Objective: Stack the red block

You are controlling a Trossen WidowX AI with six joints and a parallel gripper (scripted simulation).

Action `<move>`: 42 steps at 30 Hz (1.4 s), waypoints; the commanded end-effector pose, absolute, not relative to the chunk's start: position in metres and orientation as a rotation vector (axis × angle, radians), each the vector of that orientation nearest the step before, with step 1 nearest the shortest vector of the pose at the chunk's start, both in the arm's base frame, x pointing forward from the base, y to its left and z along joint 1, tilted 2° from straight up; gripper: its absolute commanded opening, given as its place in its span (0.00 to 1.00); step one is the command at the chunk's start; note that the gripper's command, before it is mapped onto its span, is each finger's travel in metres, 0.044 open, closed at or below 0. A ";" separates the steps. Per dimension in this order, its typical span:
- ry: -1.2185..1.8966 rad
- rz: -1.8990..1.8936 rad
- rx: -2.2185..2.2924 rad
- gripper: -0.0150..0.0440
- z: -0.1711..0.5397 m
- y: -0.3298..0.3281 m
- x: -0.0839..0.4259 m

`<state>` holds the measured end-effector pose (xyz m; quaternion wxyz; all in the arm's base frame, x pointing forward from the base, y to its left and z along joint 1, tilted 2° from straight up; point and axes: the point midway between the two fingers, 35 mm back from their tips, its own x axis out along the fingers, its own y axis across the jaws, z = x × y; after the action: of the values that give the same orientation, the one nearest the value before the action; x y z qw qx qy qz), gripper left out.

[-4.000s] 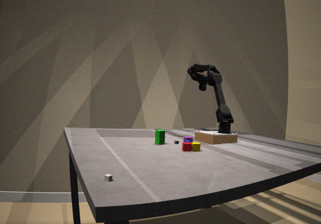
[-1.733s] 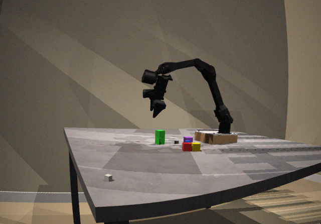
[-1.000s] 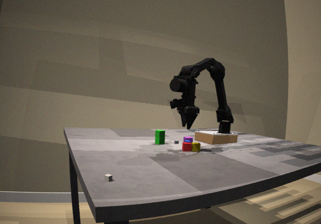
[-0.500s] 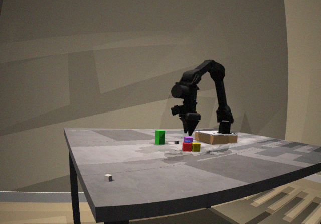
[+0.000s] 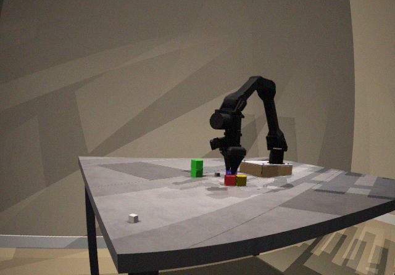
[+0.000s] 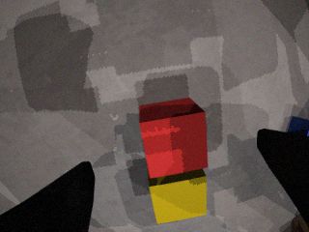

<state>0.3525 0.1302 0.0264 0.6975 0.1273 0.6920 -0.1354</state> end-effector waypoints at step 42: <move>1.551 -0.303 0.286 0.78 -0.014 0.130 0.351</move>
<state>0.3509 0.1290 -0.0141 0.6953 0.1263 0.6941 -0.1372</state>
